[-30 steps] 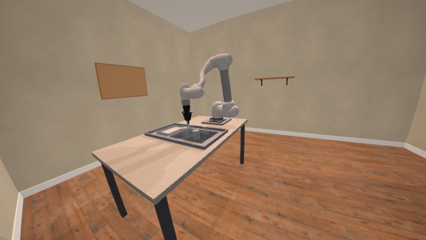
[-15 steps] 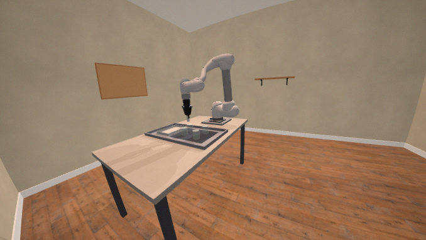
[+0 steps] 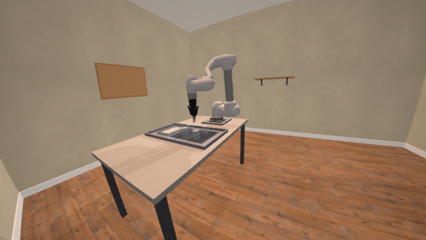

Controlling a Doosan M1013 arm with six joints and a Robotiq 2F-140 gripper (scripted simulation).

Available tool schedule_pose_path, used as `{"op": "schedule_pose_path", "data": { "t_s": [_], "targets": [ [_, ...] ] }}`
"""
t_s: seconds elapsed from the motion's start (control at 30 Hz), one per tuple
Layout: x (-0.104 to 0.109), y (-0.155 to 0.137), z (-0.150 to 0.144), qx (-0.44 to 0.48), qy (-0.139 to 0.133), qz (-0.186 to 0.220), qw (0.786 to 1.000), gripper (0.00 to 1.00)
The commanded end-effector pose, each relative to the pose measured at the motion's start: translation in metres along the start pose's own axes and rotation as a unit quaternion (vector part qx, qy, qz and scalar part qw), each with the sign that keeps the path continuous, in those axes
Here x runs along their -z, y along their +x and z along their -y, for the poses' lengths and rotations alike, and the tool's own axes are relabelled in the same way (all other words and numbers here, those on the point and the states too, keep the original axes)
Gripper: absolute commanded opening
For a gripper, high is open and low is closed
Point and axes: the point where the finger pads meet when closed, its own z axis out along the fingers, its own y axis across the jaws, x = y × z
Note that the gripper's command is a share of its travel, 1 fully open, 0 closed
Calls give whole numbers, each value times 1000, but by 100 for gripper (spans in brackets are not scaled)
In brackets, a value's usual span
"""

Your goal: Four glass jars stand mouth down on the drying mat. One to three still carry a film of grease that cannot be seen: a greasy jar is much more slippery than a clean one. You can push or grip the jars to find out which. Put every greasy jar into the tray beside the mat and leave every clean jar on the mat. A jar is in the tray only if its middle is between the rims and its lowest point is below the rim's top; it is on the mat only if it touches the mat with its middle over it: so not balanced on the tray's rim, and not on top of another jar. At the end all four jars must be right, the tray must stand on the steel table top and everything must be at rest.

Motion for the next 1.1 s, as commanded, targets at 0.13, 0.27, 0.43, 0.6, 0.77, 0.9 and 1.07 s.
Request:
{"op": "schedule_pose_path", "data": {
  "t_s": [0.13,0.27,0.43,0.6,0.77,0.9,1.07],
  "targets": [
    [3,-16,-65,-2,0,1,1000,0],
    [3,-17,-73,-2,0,1,1000,0],
    [-16,-17,-73,-2,0,1,1000,0],
    [-40,-17,-73,-2,0,1,1000,0],
    [-55,-17,-73,-2,0,1,1000,0],
    [-74,-17,-73,-2,0,1,1000,0],
    [-74,-17,-73,-2,0,1,1000,0]
  ]
}}
